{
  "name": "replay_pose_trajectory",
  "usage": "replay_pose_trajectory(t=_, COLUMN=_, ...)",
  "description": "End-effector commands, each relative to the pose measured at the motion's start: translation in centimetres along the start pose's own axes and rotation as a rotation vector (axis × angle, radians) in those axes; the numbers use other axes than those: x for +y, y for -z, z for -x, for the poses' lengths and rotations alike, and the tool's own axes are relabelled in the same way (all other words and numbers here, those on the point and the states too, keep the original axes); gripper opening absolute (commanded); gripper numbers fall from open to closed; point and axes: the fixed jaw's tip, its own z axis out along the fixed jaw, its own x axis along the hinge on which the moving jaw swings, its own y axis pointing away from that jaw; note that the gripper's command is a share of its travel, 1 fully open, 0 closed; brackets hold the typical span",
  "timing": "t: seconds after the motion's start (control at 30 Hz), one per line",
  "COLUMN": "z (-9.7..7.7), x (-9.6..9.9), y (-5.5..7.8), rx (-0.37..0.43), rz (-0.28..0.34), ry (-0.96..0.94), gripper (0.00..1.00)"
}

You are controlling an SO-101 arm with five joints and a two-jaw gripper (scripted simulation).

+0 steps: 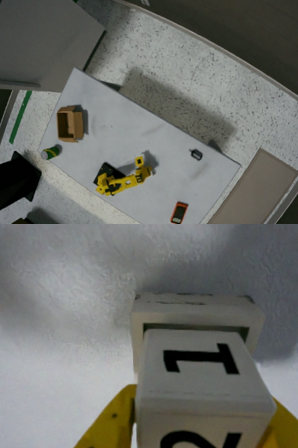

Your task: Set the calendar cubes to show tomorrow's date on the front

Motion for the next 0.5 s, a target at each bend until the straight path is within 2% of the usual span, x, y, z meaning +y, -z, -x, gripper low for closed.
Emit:
replay_pose_trajectory(t=0.0, z=0.14, x=-0.11, y=0.11, rx=-0.001, rz=-0.002, ry=-0.002, gripper=0.00)
replay_pose_trajectory(t=0.47, z=0.13, x=-0.15, y=0.39, rx=-0.001, rz=-0.002, ry=-0.002, gripper=0.00)
